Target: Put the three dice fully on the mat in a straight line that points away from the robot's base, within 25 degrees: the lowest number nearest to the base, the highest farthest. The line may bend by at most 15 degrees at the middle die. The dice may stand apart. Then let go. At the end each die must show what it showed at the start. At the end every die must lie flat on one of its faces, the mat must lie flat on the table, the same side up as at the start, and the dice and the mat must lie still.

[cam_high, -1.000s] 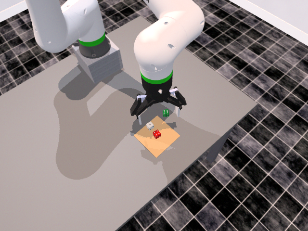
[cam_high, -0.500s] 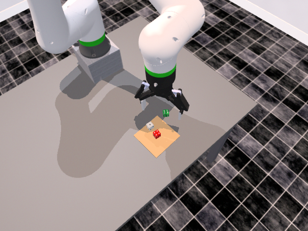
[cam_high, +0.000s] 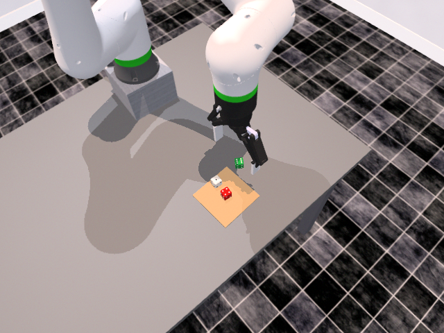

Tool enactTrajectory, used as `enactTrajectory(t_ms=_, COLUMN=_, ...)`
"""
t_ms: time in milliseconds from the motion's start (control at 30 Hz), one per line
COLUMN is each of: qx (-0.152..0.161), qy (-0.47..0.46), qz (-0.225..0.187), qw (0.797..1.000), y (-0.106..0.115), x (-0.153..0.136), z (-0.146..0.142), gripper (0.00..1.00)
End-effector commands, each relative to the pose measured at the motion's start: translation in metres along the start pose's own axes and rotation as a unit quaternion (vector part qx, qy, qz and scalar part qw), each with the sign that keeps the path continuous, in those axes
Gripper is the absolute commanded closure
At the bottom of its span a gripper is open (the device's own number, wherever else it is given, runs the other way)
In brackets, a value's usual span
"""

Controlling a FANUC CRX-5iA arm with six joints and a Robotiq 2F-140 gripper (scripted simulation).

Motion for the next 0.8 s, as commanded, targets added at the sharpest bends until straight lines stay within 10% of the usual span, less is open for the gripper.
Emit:
enactTrajectory(t_ms=0, qx=0.005, qy=-0.038, qz=0.008, qw=0.999, y=0.000, x=-0.004, z=0.003, gripper=0.00)
enactTrajectory(t_ms=700, qx=0.007, qy=-0.302, qz=0.006, qw=0.953, y=-0.004, x=-0.023, z=0.024, gripper=0.00)
enactTrajectory(t_ms=733, qx=0.007, qy=-0.302, qz=0.006, qw=0.953, y=-0.004, x=-0.023, z=0.024, gripper=0.75)
enactTrajectory(t_ms=767, qx=0.007, qy=-0.302, qz=0.006, qw=0.953, y=-0.004, x=-0.023, z=0.024, gripper=0.75)
Point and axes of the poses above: the point where the finger pads meet when closed, its own y axis back along the fingers, its own z axis across the jaws, x = y × z, the point moved 10 cm from there along y, back along the fingers, and after that the axes turned 14 degrees about -y, right-handed, at the moved point
